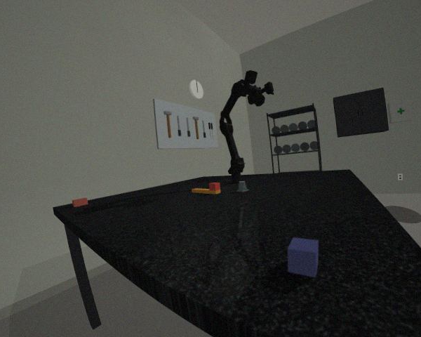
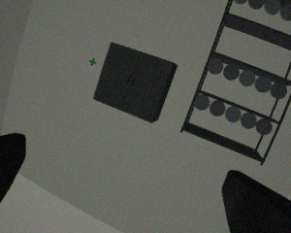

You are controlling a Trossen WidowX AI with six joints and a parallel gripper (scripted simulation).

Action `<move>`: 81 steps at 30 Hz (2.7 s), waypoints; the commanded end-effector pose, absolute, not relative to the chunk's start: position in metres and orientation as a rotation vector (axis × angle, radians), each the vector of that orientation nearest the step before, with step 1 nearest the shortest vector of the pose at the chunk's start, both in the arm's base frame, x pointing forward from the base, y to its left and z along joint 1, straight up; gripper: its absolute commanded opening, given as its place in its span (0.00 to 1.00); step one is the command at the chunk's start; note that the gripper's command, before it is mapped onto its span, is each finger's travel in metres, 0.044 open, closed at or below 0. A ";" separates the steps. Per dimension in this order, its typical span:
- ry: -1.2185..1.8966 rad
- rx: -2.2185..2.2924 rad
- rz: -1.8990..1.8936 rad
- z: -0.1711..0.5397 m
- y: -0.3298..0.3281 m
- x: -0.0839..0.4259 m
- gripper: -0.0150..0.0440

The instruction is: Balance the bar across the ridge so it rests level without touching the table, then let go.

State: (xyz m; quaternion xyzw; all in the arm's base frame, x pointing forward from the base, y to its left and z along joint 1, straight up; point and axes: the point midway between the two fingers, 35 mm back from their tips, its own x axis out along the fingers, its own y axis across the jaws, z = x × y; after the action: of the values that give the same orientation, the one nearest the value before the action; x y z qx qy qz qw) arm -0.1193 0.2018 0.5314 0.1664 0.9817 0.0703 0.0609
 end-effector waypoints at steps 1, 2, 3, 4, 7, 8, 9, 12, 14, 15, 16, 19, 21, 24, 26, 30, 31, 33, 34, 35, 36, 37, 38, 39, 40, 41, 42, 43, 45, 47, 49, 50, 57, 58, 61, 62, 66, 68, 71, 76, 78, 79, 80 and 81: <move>2.967 0.509 0.212 0.531 0.203 -0.119 0.89; 2.959 0.527 0.209 0.530 0.206 -0.117 0.84; 2.946 0.557 0.204 0.527 0.210 -0.113 0.80; 2.930 0.592 0.198 0.524 0.216 -0.109 0.79; 2.878 0.694 0.179 0.515 0.232 -0.095 0.79; 2.859 0.727 0.172 0.512 0.237 -0.090 0.79; 2.840 0.759 0.165 0.508 0.242 -0.085 0.79; 2.781 0.852 0.142 0.498 0.255 -0.069 0.79; 2.739 0.911 0.126 0.491 0.264 -0.057 0.79; 2.718 0.939 0.117 0.488 0.268 -0.051 0.79; 2.697 0.967 0.109 0.484 0.272 -0.045 0.79; 2.630 1.046 0.081 0.473 0.282 -0.027 0.79; 2.586 1.096 0.061 0.466 0.288 -0.014 0.79; 2.521 1.167 0.028 0.456 0.294 0.005 0.79; 2.477 1.210 0.006 0.449 0.297 0.018 0.79; 2.387 1.289 -0.039 0.434 0.302 0.043 0.79; 2.363 1.307 -0.051 0.430 0.303 0.050 0.79; 2.314 1.341 -0.076 0.422 0.304 0.064 0.79; 2.289 1.358 -0.088 0.418 0.305 0.071 0.79; 2.265 1.374 -0.101 0.413 0.305 0.078 0.79; 2.240 1.389 -0.114 0.409 0.305 0.085 0.79; 2.215 1.403 -0.128 0.405 0.305 0.092 0.79; 2.191 1.417 -0.141 0.401 0.304 0.099 0.79; 2.166 1.430 -0.155 0.396 0.303 0.106 0.79; 2.142 1.442 -0.169 0.392 0.302 0.113 0.79; 2.120 1.457 -0.185 0.388 0.301 0.120 0.79; 2.099 1.472 -0.202 0.385 0.300 0.126 0.79; 2.077 1.486 -0.218 0.381 0.298 0.133 0.79; 2.034 1.513 -0.251 0.374 0.295 0.146 0.79; 1.991 1.539 -0.285 0.367 0.291 0.158 0.79; 1.949 1.563 -0.319 0.359 0.286 0.171 0.79; 1.927 1.574 -0.336 0.356 0.283 0.177 0.79; 1.802 1.607 -0.402 0.333 0.263 0.210 0.79; 1.782 1.610 -0.415 0.329 0.259 0.215 0.79; 1.721 1.617 -0.458 0.317 0.247 0.230 0.79; 1.699 1.618 -0.476 0.313 0.243 0.236 0.79; 1.612 1.618 -0.550 0.294 0.223 0.256 0.79; 1.571 1.615 -0.588 0.285 0.212 0.265 0.79; 1.512 1.606 -0.645 0.271 0.195 0.278 0.79; 1.421 1.583 -0.743 0.250 0.164 0.295 0.79; 1.387 1.570 -0.782 0.241 0.151 0.300 0.79; 1.371 1.563 -0.802 0.237 0.145 0.303 0.79; 1.356 1.556 -0.822 0.233 0.138 0.305 0.79; 1.340 1.549 -0.843 0.228 0.131 0.307 0.79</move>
State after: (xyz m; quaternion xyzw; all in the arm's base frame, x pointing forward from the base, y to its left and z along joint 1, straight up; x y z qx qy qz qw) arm 0.3024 0.1477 0.2408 0.6328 0.5531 -0.3163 0.4399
